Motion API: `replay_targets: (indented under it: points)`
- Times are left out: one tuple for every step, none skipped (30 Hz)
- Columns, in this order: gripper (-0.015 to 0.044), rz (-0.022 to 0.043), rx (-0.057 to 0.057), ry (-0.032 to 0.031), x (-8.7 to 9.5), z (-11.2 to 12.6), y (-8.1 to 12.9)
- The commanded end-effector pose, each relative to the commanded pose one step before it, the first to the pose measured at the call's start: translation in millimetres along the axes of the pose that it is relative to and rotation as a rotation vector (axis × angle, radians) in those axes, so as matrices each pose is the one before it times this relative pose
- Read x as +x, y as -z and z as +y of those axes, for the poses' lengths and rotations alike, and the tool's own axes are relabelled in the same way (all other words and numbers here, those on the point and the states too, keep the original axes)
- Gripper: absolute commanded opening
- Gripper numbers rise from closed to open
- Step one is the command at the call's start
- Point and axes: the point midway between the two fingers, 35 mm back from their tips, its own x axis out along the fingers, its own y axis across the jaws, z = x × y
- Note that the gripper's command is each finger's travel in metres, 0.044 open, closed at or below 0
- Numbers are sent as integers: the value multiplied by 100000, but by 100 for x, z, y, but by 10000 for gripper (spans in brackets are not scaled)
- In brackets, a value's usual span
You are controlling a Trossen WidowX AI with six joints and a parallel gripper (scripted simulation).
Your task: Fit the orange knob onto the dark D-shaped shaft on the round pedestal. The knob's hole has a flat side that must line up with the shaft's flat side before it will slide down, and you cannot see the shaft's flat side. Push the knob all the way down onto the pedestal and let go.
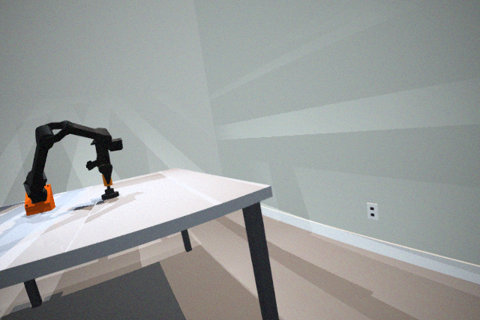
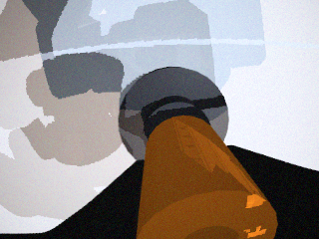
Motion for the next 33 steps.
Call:
replay_targets:
  points:
    - [0, 483, -22, -284, -364, 111, -137]
    - [0, -4, -5, 0, -52, 52, -80]
    - [0, -1, -873, 0, -5, 4, -8]
    - [0, -1, -1664, 0, -7, 4, -15]
    - [0, -1, -2817, 0, -10, 1, -21]
    - [0, -1, -3217, 1, -12, -5, -26]
    - [0, -1, -3856, 2, -16, -17, -32]
    - [0, -1, -4361, 2, -18, -27, -35]
    - [0, -1, -3109, 2, -8, -29, -24]
    - [0, 0, -1057, 1, 10, -24, -8]
    - [0, 0, 0, 0, 18, -17, 3]
    - [0, 1, 1, 0, 23, -19, 9]
    - [0, 1, 1, 0, 27, -21, 15]
    - [0, 1, 1, 0, 30, -23, 18]
    - [0, 1, 1, 0, 28, -21, 20]
    - [0, 1, 1, 0, 24, -17, 20]
    - [0, 1, 1, 0, 22, -21, 27]
    - [0, 2, 2, 0, 14, -22, 46]
    - [0, 2, 2, 0, 7, -16, 52]
    - [0, 2, 2, 0, -1, -8, 44]
    - [0, 1, 1, 1, -12, -1, 30]
    - [0, 1, 1, 1, -24, 4, 25]
    - [0, 1, 1, 1, -35, 12, 24]
    - [0, 1, 1, 1, -40, 27, 28]
    - [0, 1, 1, 0, -20, 29, 33]
    - [0, 1, 1, -1, -14, 36, 28]
    - [0, 0, 1, -1, -15, 39, 15]
    - [0, 0, 0, -1, -17, 42, 9]
    - [0, 0, 0, -1, -14, 38, 5]
    - [0, 0, 0, -1, -6, 23, -2]
    - [0, 0, 0, -1, 4, 14, -9]
    - [0, -1, -1, -1, 13, 6, -16]
    - [0, -1, -1, -1, 19, 1, -23]
